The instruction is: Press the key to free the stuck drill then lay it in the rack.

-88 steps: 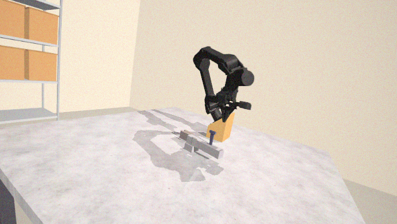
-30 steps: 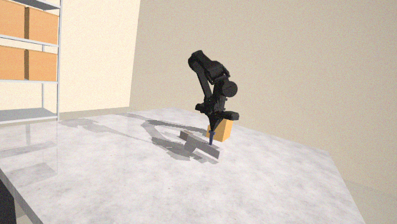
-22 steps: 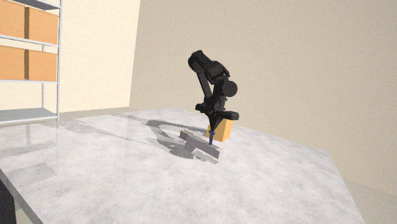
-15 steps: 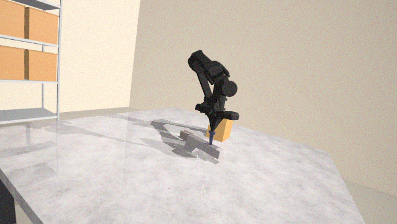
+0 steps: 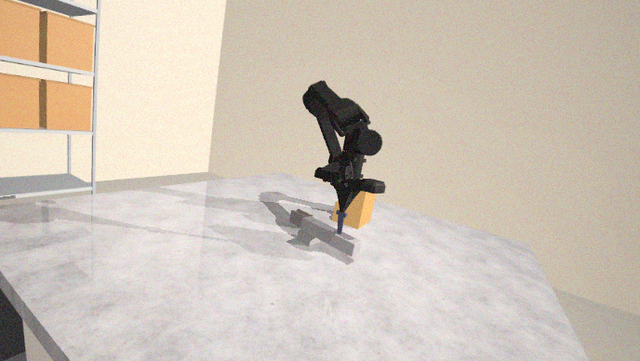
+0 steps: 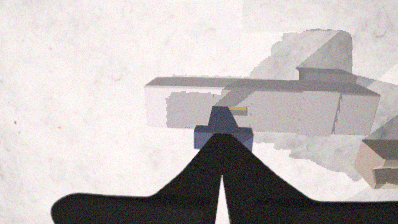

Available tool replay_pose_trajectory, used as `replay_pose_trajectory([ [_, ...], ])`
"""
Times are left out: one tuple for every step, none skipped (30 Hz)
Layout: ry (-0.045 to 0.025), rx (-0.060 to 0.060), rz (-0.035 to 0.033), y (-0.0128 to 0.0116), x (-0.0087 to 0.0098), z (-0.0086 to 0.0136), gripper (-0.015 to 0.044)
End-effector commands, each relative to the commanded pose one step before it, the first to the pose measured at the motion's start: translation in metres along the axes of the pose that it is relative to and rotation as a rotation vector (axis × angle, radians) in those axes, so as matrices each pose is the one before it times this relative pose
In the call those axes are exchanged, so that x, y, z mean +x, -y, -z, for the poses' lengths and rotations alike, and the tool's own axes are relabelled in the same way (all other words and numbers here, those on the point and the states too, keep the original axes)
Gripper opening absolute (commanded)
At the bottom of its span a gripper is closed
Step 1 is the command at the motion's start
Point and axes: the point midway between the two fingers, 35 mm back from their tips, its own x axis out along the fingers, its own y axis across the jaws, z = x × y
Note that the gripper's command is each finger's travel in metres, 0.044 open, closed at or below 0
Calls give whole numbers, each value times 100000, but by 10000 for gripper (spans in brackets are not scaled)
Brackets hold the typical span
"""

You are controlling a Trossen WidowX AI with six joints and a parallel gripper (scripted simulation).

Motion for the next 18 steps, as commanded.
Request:
replay_pose_trajectory([
  [-4287,-895,2892,243,2055,763,0],
  [0,0,1,1,23,2,0],
  [0,0,1,1,29,3,0],
  [1,0,1,1,37,4,0],
  [1,0,2,2,41,4,0],
  [1,0,1,2,36,2,0],
  [0,0,1,2,26,2,0],
  [0,0,1,2,21,0,0],
  [1,0,1,2,30,2,0],
  [1,0,2,2,38,3,0],
  [1,0,2,3,42,3,0],
  [1,0,1,3,34,2,0],
  [1,0,1,4,32,0,0],
  [0,0,1,2,23,1,0],
  [1,0,1,2,29,2,0],
  [1,0,2,3,37,2,0],
  [1,0,2,3,41,2,0],
  [1,0,1,3,33,2,0],
])
